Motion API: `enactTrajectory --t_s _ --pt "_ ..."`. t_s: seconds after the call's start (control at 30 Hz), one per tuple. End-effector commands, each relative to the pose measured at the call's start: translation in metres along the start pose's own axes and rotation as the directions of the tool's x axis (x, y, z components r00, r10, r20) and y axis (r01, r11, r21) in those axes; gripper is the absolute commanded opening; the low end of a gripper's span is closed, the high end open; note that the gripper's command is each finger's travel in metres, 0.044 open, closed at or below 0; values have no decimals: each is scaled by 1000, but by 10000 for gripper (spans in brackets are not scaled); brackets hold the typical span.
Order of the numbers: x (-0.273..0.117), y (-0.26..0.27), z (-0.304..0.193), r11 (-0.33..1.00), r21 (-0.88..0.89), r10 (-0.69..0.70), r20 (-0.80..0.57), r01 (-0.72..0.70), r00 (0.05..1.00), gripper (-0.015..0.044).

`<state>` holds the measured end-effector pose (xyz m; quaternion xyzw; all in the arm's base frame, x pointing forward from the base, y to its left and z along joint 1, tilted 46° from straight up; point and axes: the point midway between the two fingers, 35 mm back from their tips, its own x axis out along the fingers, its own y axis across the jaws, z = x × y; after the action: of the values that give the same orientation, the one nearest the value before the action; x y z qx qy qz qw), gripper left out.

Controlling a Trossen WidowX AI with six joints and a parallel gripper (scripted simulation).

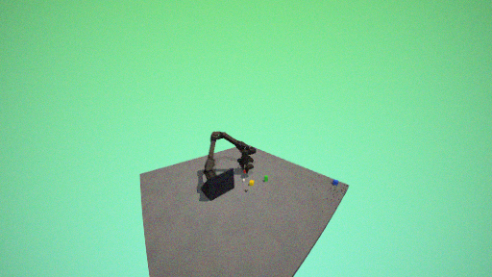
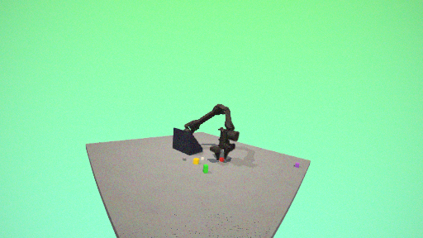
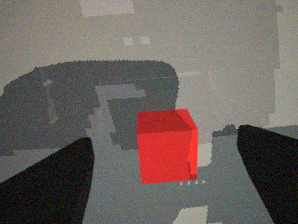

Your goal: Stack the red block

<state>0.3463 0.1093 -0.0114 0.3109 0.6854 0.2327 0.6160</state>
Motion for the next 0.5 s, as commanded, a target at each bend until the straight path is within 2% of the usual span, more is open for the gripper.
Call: enactTrajectory --t_s 0.0,0.17,0.47 --pt "0 0 0 1000 4 4 1 -4 1000 204" --pt "0 0 0 1000 4 4 1 -4 1000 72" --pt "-3 0 0 1000 4 4 1 -4 1000 0"
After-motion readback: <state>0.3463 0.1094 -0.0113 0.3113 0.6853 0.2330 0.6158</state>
